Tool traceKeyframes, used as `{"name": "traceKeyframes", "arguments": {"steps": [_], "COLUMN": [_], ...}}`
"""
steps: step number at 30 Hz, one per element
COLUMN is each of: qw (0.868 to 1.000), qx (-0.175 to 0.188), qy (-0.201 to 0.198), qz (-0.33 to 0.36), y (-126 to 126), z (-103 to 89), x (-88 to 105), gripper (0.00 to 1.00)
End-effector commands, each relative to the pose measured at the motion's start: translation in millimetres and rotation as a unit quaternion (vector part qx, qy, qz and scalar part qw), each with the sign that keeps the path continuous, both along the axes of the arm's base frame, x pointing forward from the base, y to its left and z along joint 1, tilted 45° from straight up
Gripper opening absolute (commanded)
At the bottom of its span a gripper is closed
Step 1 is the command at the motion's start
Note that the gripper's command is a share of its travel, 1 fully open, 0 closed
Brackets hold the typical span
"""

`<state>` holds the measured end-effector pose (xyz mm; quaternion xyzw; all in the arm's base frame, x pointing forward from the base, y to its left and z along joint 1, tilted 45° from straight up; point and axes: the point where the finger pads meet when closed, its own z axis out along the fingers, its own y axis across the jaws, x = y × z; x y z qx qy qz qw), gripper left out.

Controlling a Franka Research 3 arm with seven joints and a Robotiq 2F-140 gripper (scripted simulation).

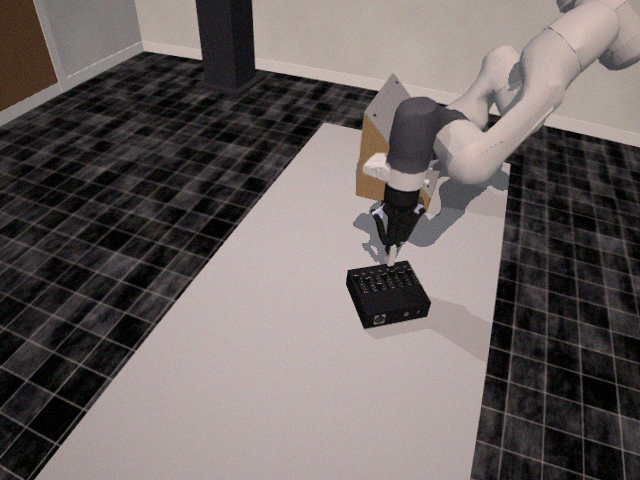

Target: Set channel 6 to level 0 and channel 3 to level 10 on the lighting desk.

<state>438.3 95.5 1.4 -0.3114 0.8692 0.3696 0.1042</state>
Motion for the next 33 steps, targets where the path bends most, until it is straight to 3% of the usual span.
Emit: {"name": "traceKeyframes", "arguments": {"steps": [1, 33], "qw": [1.0, 1.0], "qx": [0.0, 0.0], "qy": [-0.001, -0.001], "qz": [0.0, 0.0], "y": [0.6, 9.1], "z": [-0.8, -9.2], "x": [-0.3, -0.9], "gripper": [0.0, 0.0]}}
